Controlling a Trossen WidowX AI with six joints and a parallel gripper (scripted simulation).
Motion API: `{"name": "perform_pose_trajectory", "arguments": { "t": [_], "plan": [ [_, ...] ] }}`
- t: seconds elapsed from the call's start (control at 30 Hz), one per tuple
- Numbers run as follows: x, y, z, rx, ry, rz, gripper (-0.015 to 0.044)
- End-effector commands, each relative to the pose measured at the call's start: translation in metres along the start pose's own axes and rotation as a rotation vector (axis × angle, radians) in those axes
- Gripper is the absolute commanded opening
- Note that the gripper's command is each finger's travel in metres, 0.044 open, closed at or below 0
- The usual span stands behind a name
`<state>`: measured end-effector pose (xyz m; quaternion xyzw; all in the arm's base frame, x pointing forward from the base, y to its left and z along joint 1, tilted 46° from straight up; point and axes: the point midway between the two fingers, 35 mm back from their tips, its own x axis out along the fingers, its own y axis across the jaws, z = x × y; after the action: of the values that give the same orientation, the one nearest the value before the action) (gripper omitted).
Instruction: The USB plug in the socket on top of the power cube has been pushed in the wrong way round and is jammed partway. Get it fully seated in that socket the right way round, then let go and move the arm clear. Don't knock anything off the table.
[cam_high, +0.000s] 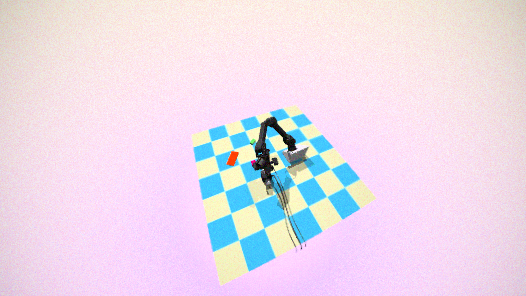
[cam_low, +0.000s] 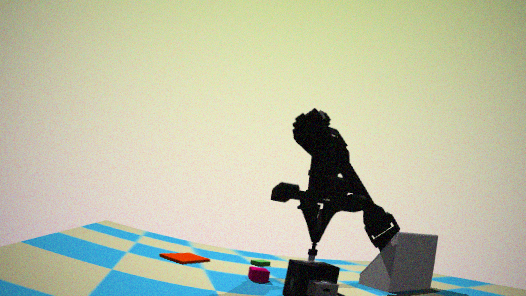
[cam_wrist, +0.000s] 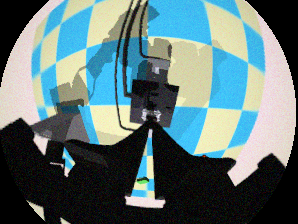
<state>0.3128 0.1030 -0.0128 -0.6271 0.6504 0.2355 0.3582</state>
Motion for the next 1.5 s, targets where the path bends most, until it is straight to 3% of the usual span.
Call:
{"name": "perform_pose_trajectory", "arguments": {
  "t": [0.0, 1.47],
  "plan": [
    [0.0005, 0.0001, 0.0005, -0.005, -0.003, 0.0, 0.0],
    [0.0058, 0.0, 0.0, -0.005, -0.003, 0.0, 0.0]
  ]
}}
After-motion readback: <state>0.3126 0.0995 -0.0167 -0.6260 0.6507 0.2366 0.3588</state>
